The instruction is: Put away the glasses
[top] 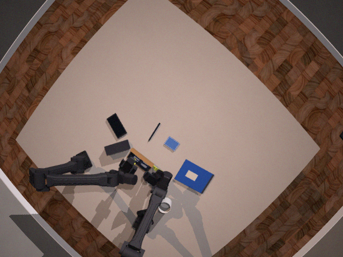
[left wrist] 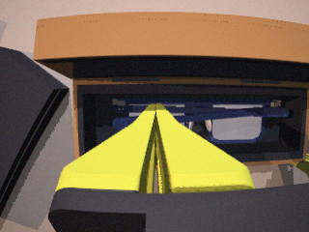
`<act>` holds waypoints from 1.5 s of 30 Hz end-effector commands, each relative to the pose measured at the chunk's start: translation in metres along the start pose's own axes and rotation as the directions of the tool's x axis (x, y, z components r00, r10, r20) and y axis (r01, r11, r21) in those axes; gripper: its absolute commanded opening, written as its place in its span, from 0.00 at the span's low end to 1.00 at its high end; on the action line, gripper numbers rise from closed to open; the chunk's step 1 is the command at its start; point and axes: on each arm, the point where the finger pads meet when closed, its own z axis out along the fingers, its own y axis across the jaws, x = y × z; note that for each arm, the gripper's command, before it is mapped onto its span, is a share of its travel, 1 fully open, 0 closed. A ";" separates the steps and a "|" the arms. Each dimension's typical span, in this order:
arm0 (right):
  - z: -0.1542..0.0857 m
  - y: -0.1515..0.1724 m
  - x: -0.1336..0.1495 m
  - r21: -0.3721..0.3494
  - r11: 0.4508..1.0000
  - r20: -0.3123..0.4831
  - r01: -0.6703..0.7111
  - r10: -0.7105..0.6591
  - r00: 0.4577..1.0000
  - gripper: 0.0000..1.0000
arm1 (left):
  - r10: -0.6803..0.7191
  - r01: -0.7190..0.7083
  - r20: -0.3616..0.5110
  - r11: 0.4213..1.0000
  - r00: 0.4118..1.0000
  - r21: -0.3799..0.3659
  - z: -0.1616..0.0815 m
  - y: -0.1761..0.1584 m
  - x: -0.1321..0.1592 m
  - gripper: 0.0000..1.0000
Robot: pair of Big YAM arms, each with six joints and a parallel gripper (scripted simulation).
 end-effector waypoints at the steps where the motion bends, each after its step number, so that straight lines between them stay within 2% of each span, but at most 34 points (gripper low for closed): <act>1: -0.002 -0.004 0.006 -0.003 0.999 -0.011 -0.048 0.048 0.999 0.57 | -0.004 0.004 -0.002 1.000 1.000 -0.002 0.006 0.000 -0.004 0.00; 32: -0.002 -0.004 0.006 -0.003 0.999 -0.011 -0.048 0.048 0.999 0.57 | -0.003 0.003 -0.001 1.000 1.000 -0.002 0.025 0.013 0.006 0.00; 33: -0.002 -0.004 0.006 -0.003 0.999 -0.011 -0.048 0.048 0.999 0.57 | -0.015 0.015 0.016 1.000 1.000 0.020 0.016 0.012 0.000 0.00; 42: -0.002 -0.004 0.006 -0.003 0.999 -0.011 -0.048 0.048 0.999 0.57 | -0.007 0.007 0.007 1.000 1.000 0.008 0.018 0.018 0.002 0.00; 43: -0.002 -0.004 0.006 -0.003 0.999 -0.011 -0.048 0.048 0.999 0.57 | 0.001 -0.001 0.020 1.000 1.000 0.031 0.004 0.007 0.002 0.00; 45: -0.002 -0.004 0.006 -0.003 0.999 -0.011 -0.048 0.048 0.999 0.57 | -0.016 0.014 0.033 0.999 0.999 0.046 -0.007 -0.001 -0.007 0.00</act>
